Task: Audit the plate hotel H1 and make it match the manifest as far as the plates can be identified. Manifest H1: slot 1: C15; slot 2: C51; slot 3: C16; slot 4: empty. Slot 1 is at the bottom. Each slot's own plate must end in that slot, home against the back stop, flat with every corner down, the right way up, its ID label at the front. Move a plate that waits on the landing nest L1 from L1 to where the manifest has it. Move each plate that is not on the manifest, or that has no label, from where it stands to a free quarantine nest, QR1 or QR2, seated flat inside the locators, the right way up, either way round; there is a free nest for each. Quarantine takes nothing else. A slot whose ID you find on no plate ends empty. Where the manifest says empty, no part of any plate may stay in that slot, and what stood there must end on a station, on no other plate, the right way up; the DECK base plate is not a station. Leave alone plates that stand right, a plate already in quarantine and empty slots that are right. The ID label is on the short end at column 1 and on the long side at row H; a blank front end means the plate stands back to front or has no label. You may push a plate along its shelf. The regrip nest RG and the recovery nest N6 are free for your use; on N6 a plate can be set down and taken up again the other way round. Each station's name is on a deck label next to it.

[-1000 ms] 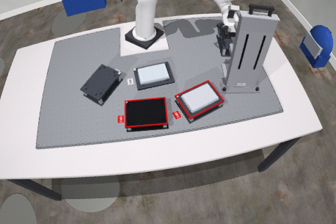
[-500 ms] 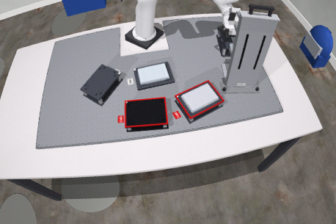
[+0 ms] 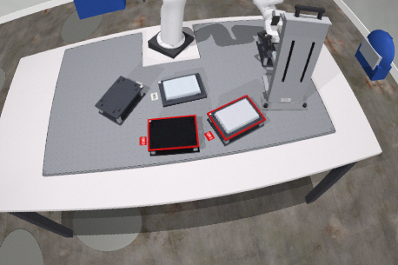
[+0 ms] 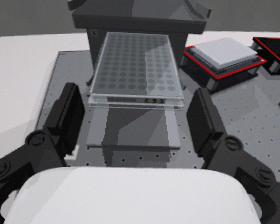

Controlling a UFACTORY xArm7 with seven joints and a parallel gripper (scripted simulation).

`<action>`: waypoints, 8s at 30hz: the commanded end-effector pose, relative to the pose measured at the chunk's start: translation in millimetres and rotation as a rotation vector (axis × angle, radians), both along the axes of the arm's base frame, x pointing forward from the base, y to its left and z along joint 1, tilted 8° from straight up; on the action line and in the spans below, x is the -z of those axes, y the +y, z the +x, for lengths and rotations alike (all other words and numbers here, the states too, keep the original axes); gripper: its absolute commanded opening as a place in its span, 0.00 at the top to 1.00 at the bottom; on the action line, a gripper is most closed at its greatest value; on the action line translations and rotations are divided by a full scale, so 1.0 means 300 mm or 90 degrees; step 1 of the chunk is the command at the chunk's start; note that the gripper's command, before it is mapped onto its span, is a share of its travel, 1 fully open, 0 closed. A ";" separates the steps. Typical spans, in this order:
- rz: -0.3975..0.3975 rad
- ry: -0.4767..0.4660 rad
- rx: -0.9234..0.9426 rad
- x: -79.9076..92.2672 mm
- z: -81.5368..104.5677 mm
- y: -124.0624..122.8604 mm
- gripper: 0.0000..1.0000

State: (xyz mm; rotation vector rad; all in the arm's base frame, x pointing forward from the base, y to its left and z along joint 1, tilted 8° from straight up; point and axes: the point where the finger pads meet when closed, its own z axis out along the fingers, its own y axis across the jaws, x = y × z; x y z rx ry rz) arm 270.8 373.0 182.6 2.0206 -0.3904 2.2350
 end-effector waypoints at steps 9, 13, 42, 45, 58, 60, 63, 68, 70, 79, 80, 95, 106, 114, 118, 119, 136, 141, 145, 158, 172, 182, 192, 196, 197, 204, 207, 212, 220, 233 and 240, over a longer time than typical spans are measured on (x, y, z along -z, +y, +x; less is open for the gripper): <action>0.002 0.000 0.000 -0.006 0.022 -0.004 0.00; 0.002 0.000 0.000 -0.006 0.030 -0.006 0.00; 0.002 -0.001 0.000 -0.011 0.084 -0.021 0.00; 0.002 -0.001 0.000 -0.012 0.090 -0.022 0.00; 0.002 -0.001 0.000 -0.012 0.093 -0.023 0.00; 0.002 -0.001 0.000 -0.012 0.093 -0.023 0.00; 0.002 -0.001 0.000 -0.012 0.093 -0.023 0.00; 0.002 -0.001 0.000 -0.012 0.091 -0.023 1.00; 0.002 -0.001 0.000 -0.012 0.091 -0.023 1.00; 0.002 -0.001 0.000 -0.012 0.091 -0.023 1.00; 0.002 -0.001 0.000 -0.012 0.091 -0.023 1.00; 0.002 -0.001 0.000 -0.012 0.091 -0.023 1.00; 0.002 -0.001 0.000 -0.012 0.091 -0.023 1.00; 0.002 -0.001 0.000 -0.012 0.091 -0.023 1.00; 0.002 -0.001 0.000 -0.013 0.091 -0.023 1.00; 0.002 -0.001 0.000 -0.014 0.090 -0.023 1.00; 0.002 0.000 0.000 -0.012 0.053 -0.013 1.00; 0.002 0.000 0.000 -0.011 0.031 -0.007 1.00; 0.002 0.000 0.000 -0.009 0.015 -0.003 1.00; 0.002 0.000 0.000 -0.003 -0.049 0.014 1.00; 0.002 0.000 0.000 0.003 -0.119 0.033 1.00; 0.002 0.000 0.000 0.007 -0.162 0.044 1.00; 0.002 0.000 0.000 0.011 -0.210 0.057 1.00; 0.002 0.000 0.000 0.012 -0.226 0.062 1.00; 0.002 0.000 0.000 0.013 -0.231 0.063 1.00; 0.002 0.000 0.000 0.016 -0.269 0.073 1.00; 0.002 0.000 0.000 0.017 -0.285 0.077 1.00; 0.002 0.000 0.000 0.019 -0.301 0.082 1.00; 0.002 0.000 0.000 0.023 -0.344 0.093 1.00; 0.002 0.000 0.000 0.028 -0.403 0.109 1.00; 0.002 0.000 0.000 0.031 -0.440 0.119 1.00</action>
